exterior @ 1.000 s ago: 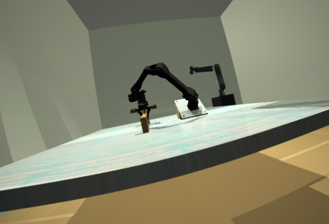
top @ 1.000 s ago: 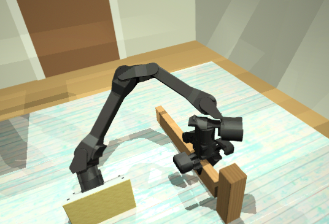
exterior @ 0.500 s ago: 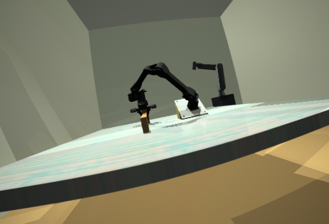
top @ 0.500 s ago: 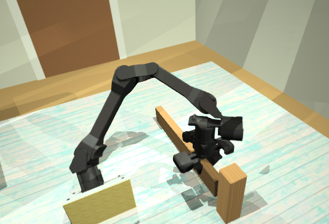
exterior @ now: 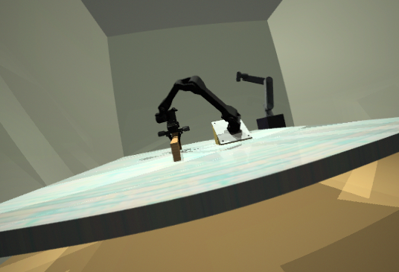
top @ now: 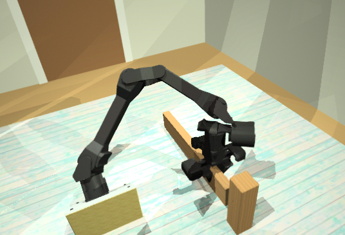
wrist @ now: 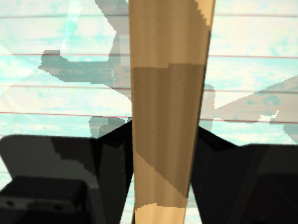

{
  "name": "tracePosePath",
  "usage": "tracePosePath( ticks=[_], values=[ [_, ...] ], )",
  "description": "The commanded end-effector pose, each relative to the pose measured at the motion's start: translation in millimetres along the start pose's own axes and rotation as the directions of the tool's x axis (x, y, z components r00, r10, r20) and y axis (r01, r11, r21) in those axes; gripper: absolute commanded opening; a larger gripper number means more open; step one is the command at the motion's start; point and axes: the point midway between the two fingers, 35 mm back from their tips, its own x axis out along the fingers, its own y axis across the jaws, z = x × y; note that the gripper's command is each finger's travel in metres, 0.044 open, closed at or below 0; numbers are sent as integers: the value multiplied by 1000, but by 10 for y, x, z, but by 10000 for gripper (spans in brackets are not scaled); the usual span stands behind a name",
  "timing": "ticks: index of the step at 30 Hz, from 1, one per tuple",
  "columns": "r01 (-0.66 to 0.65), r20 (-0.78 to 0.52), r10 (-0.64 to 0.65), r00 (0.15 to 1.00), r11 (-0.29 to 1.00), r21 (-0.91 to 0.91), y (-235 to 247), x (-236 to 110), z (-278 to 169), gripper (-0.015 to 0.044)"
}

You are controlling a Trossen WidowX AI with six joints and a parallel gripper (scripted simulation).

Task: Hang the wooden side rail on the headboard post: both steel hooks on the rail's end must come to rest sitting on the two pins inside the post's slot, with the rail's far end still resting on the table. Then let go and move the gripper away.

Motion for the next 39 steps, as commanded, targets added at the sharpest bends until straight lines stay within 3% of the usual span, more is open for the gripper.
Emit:
tracePosePath(
  ticks=[1, 39],
  values=[
    [8, -5, -8, 1000, 1000, -10, -3, -50, -11, 0],
    [8, -6, -8, 1000, 1000, -10, -3, -113, -11, 0]
  ],
)
